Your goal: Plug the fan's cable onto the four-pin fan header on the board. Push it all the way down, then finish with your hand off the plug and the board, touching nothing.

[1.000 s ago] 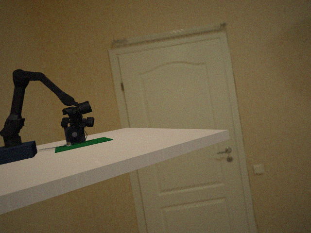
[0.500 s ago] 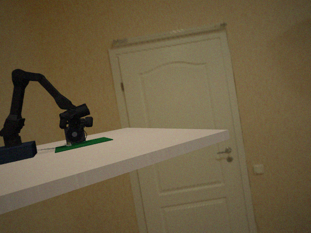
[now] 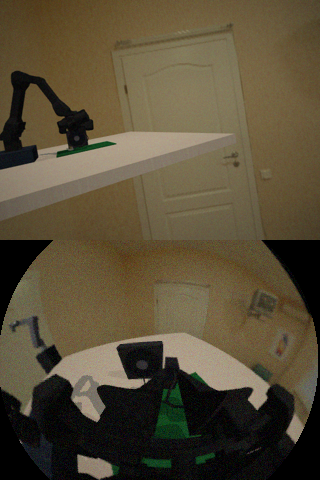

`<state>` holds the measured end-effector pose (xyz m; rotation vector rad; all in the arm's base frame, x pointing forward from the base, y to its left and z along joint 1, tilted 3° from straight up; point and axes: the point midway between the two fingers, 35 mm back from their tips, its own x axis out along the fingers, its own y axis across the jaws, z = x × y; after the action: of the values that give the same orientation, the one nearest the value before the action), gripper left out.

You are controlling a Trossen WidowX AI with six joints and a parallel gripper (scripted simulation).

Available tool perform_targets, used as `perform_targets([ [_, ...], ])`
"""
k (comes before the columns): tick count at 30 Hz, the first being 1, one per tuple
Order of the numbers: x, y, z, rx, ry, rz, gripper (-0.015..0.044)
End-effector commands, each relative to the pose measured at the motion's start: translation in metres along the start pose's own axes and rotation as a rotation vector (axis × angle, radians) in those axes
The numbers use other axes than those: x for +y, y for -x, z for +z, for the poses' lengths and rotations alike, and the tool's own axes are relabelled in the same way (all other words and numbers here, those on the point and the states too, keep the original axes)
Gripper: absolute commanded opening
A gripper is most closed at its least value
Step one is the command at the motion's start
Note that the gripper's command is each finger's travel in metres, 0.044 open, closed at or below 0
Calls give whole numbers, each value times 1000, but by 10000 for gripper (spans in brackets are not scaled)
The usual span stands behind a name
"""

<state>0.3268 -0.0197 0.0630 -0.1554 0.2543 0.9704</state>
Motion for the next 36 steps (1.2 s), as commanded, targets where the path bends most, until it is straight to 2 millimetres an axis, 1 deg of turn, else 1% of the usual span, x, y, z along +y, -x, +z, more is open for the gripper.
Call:
perform_targets([
  [1, 2, 4, 2, -42, 19, -7, 0],
  [5, 3, 7, 3, -69, 30, -13, 0],
  [23, 3, 8, 10, -51, 20, -11, 0],
  [30, 3, 8, 10, -51, 20, -11, 0],
  [36, 3, 8, 6, -51, 21, -11, 0],
])
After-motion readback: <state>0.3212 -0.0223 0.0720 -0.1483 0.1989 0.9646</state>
